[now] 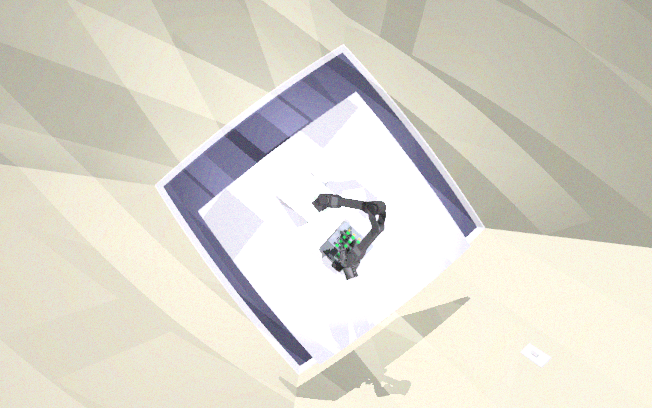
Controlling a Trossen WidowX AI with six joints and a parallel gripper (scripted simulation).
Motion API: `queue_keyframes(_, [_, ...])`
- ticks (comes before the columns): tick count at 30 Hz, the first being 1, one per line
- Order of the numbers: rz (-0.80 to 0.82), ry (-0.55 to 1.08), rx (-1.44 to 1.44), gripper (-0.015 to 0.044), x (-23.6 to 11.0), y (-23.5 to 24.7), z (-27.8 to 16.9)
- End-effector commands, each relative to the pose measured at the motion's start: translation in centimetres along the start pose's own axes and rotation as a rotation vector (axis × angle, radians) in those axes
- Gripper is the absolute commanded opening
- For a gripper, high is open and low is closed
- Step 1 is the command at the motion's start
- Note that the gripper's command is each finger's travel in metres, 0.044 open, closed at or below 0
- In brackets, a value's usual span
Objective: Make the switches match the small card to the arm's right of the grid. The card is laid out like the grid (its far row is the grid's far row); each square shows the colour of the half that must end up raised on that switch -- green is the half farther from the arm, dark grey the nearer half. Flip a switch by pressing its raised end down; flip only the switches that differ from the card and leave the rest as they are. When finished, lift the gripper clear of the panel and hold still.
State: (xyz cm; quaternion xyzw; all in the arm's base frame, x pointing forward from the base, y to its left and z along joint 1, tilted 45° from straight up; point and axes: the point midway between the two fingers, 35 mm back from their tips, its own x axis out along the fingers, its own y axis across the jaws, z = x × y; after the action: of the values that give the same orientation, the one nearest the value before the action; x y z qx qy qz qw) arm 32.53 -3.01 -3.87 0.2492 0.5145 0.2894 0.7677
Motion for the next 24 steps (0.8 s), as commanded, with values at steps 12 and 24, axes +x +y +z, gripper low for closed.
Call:
queue_keyframes(12, [-0.001,-0.025,0.006,0.0,-6.5,0.1,-0.4])
queue_keyframes(24, [0.001,-0.023,0.009,0.0,-7.0,4.7,-3.2])
